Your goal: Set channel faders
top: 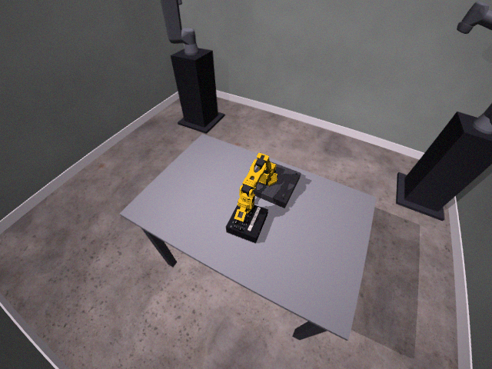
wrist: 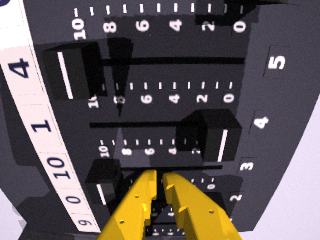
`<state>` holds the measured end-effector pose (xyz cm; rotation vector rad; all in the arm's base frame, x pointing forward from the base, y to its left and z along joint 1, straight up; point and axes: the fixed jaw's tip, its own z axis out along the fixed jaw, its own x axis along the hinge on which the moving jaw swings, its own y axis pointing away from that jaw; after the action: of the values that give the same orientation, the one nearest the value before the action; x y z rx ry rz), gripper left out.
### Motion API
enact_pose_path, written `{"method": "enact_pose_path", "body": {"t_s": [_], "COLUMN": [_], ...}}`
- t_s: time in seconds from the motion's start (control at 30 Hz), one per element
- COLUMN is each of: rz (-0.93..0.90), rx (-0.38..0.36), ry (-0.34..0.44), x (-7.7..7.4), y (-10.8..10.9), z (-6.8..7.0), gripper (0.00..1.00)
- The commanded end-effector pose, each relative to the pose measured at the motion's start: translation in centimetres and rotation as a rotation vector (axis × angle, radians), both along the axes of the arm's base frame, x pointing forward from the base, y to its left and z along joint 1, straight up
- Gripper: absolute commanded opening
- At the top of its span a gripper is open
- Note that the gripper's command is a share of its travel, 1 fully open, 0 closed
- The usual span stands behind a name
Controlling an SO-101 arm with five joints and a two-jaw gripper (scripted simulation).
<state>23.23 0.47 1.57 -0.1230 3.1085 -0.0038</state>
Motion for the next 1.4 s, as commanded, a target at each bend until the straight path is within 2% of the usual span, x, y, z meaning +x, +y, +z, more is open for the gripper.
{"method": "enact_pose_path", "body": {"t_s": [0.0,0.53,0.9,1.37], "rz": [0.001,0.001,0.001,0.001], "rx": [0.001,0.001,0.001,0.001], "ry": [0.029,0.029,0.029,0.029], "x": [-0.3,-0.3,-0.3,0.3], "y": [-0.2,-0.2,-0.2,-0.2], "z": [-0.3,1.0,1.1,2.1], "gripper": [0.0,0.0,0.0,0.0]}}
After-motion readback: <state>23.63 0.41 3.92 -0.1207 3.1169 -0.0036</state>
